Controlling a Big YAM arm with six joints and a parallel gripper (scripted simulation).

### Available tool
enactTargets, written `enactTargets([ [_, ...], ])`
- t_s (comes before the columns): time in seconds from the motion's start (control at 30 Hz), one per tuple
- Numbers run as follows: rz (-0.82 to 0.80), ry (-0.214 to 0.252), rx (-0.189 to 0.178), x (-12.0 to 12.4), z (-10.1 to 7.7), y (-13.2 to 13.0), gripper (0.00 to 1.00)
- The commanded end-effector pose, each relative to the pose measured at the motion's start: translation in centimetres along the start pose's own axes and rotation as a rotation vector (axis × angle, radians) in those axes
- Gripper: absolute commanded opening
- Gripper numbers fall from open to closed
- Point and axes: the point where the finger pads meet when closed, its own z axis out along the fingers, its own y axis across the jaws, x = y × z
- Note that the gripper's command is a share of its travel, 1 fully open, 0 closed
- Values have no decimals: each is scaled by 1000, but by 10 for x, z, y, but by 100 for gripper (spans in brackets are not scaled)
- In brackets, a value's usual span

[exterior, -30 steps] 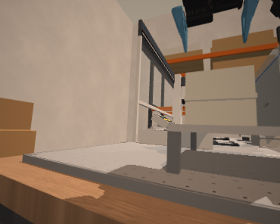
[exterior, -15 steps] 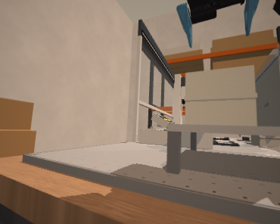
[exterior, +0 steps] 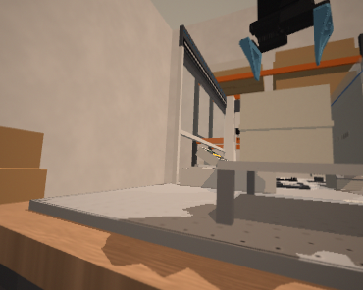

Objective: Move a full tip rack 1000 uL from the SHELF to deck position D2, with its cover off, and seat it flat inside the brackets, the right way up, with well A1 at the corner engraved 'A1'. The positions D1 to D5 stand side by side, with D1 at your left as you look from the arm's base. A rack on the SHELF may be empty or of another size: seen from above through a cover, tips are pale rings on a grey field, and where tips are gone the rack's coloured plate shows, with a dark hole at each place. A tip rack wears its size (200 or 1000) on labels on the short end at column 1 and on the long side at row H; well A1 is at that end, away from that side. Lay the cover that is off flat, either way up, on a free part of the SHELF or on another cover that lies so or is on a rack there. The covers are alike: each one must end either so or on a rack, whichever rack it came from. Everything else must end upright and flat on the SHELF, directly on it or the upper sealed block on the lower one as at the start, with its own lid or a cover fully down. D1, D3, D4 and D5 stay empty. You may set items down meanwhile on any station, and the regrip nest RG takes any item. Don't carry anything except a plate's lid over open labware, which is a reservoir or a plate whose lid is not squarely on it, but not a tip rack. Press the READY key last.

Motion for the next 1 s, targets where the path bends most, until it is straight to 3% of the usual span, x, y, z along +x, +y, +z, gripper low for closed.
enactTargets([
  [0.0, 83, -40, 28, 9, -16, -4, 100],
  [0.2, 164, -39, 27, 28, -15, -8, 100],
  [0.23, 201, -17, 17, 34, -2, -19, 100],
  [0.27, 204, -39, 27, 38, -14, -11, 100],
  [0.7, 464, -36, 24, 102, -11, -24, 100],
  [0.77, 464, -36, 24, 102, -11, -24, 100],
  [0.8, 507, -10, 13, 109, 1, -35, 100],
  [0.87, 528, -32, 22, 118, -10, -27, 100],
  [0.97, 594, -24, 19, 134, -9, -29, 100],
])
